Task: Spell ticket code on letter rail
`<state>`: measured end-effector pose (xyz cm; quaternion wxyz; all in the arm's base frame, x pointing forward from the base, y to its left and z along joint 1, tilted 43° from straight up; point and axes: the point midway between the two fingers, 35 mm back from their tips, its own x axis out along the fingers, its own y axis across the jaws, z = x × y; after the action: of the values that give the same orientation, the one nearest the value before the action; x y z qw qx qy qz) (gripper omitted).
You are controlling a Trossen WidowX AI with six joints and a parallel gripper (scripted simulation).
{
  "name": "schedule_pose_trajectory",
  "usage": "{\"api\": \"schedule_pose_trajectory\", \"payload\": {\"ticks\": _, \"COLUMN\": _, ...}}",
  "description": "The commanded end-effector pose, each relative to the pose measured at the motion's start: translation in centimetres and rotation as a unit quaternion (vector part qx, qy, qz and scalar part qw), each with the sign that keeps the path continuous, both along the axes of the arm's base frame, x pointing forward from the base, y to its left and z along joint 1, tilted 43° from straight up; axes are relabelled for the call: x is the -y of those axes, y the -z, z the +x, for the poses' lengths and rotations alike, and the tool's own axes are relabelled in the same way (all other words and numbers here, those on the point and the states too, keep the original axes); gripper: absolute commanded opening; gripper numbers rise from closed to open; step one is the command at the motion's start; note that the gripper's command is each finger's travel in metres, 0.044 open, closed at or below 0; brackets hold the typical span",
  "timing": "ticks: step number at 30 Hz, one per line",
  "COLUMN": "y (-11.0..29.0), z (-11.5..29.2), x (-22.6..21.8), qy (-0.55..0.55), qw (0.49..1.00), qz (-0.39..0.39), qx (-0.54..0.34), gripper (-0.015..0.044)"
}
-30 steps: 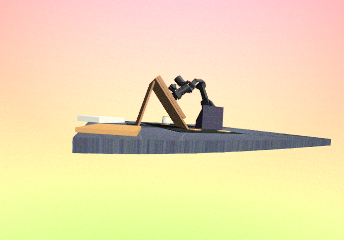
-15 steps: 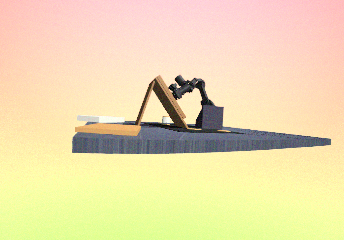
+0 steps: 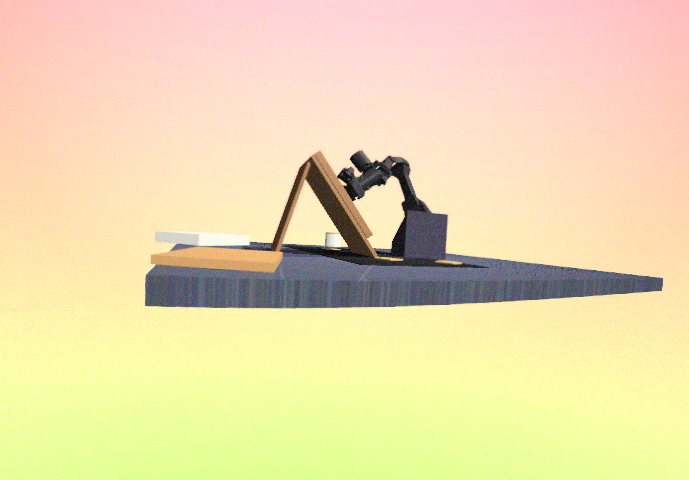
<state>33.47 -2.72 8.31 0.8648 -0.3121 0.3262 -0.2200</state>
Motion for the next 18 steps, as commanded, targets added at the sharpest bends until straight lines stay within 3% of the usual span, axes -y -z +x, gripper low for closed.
{"api": "schedule_pose_trajectory", "payload": {"ticks": 1, "y": 0.0, "z": 0.0, "x": 0.0, "qy": 0.000, "qw": 1.000, "qz": 0.000, "qx": 0.000, "gripper": 0.0210}}
{"api": "schedule_pose_trajectory", "payload": {"ticks": 5, "y": -0.2, "z": -0.4, "x": -0.3, "qy": 0.003, "qw": 1.000, "qz": 0.000, "qx": 0.002, "gripper": 0.0295}}
{"api": "schedule_pose_trajectory", "payload": {"ticks": 18, "y": -0.8, "z": -1.1, "x": -0.9, "qy": 0.003, "qw": 1.000, "qz": 0.000, "qx": 0.002, "gripper": 0.0295}}
